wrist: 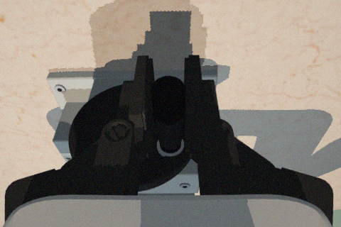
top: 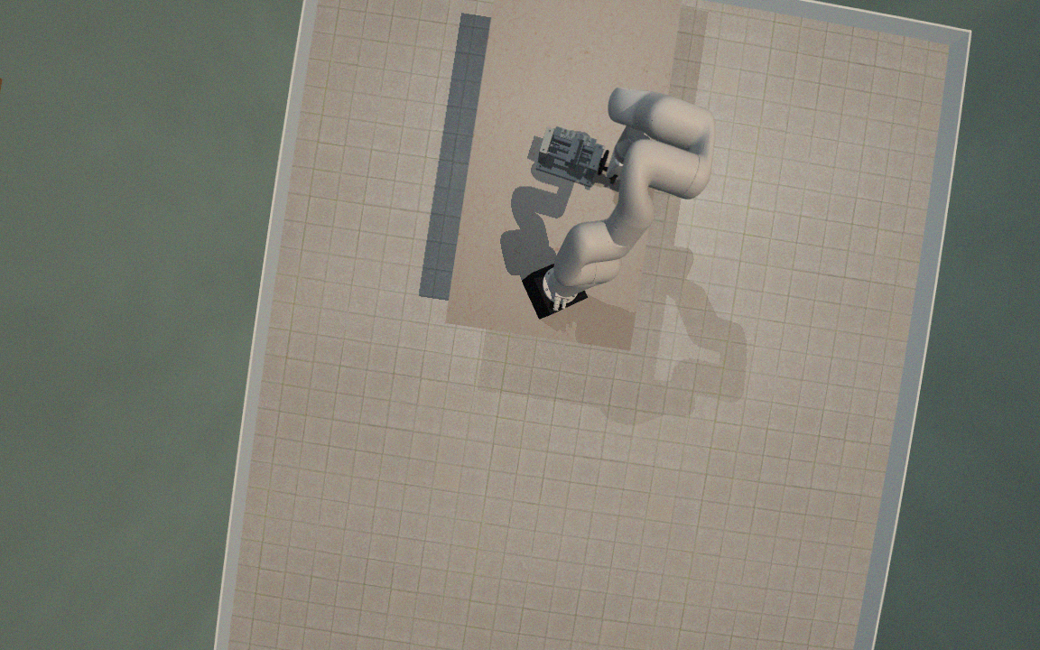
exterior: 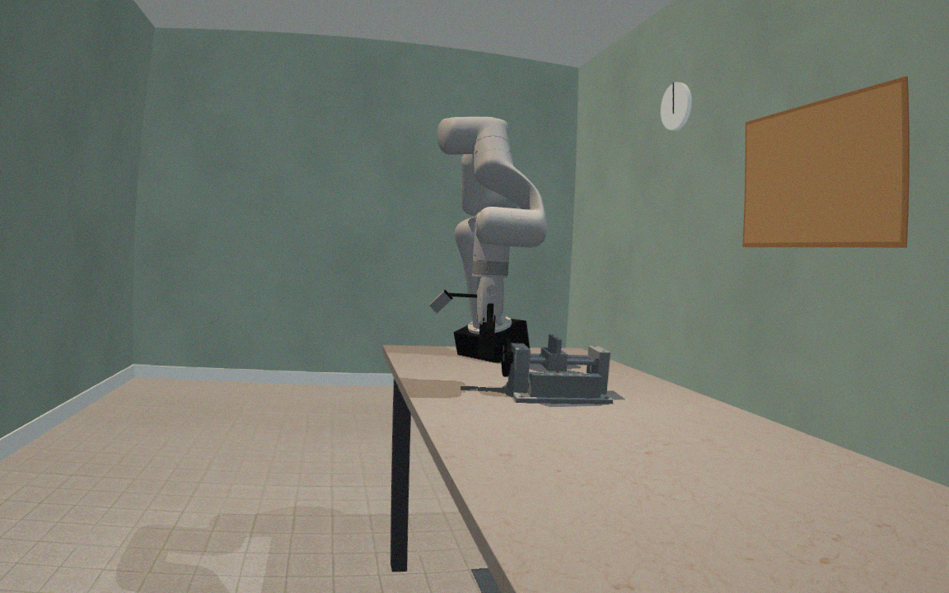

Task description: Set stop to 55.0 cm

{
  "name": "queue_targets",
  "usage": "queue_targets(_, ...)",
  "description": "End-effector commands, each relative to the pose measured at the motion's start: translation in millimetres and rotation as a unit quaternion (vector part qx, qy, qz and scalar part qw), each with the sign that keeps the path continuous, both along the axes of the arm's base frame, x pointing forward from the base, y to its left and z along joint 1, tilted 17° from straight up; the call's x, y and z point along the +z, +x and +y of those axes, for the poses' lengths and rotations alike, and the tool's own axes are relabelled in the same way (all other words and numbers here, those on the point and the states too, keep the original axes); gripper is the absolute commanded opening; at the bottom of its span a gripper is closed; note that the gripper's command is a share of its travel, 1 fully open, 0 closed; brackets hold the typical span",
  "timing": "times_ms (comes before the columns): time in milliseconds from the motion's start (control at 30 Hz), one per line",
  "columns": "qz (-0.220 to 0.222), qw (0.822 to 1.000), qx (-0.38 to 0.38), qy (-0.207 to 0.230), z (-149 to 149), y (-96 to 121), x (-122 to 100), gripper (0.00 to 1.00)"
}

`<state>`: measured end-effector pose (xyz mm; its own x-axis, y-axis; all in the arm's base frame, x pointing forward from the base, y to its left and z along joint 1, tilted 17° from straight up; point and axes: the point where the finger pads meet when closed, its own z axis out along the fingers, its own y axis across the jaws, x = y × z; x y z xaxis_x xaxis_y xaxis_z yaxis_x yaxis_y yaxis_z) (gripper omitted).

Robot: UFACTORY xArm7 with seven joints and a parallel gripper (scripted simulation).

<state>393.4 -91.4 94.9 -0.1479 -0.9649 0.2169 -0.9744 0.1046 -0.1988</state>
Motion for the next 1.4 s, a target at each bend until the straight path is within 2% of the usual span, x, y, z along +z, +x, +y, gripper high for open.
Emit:
queue_targets(0, -0.001, 1.0, 0.0, 0.0, -1.5, -1.9, -9.0, 0.06)
queue_targets(167, -0.001, 1.0, 0.0, 0.0, -4.8, 1.2, -21.3, 0.06)
queue_targets(567, -0.001, 1.0, 0.0, 0.0, -10.0, 16.4, -34.0, 0.06)
queue_targets(933, -0.001, 1.0, 0.0, 0.0, -12.3, 30.8, -34.6, 0.06)
queue_targets(1367, -0.001, 1.0, 0.0, 0.0, -12.6, 46.8, -24.8, 0.06)
